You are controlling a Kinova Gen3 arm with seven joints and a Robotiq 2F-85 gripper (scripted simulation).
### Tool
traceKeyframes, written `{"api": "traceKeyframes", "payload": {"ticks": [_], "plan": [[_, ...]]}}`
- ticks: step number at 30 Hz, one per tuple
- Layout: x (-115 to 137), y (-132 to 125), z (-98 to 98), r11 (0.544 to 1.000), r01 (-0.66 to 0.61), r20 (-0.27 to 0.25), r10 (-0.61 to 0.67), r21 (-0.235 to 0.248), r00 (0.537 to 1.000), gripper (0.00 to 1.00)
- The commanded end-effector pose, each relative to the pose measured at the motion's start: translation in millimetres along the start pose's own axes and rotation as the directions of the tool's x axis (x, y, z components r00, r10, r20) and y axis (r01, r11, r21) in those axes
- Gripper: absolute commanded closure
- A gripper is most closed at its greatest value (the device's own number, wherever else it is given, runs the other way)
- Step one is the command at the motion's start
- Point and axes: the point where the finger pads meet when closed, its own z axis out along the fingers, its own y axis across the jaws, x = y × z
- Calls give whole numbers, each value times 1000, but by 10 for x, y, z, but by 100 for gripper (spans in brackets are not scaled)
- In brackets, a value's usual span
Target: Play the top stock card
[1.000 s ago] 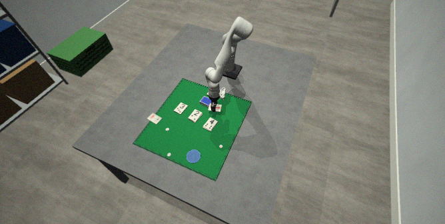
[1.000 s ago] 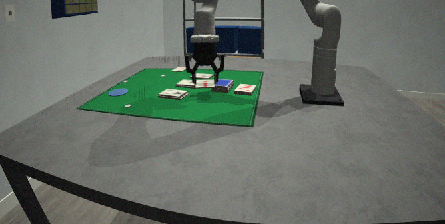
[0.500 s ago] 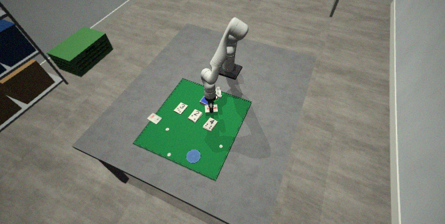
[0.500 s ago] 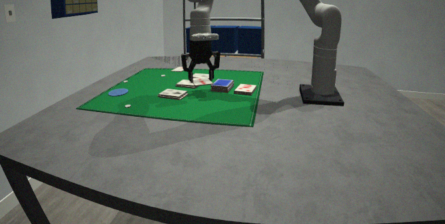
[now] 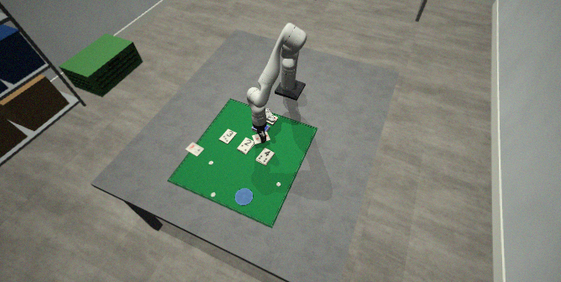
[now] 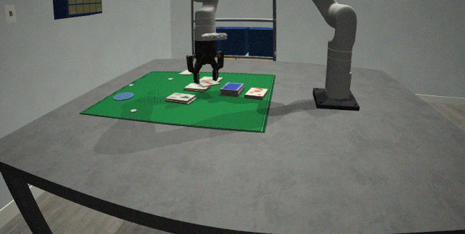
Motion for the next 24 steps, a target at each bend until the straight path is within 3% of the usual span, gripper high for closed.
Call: {"api": "traceKeyframes", "payload": {"ticks": [1, 9, 24], "plan": [[-115, -21, -6, 998, 60, -6, -60, -1, 998, 28], [-255, -25, -17, 984, 178, -6, -178, -2, 984, 28], [-523, -34, -37, 918, 396, -5, -396, -3, 918, 28]]}}
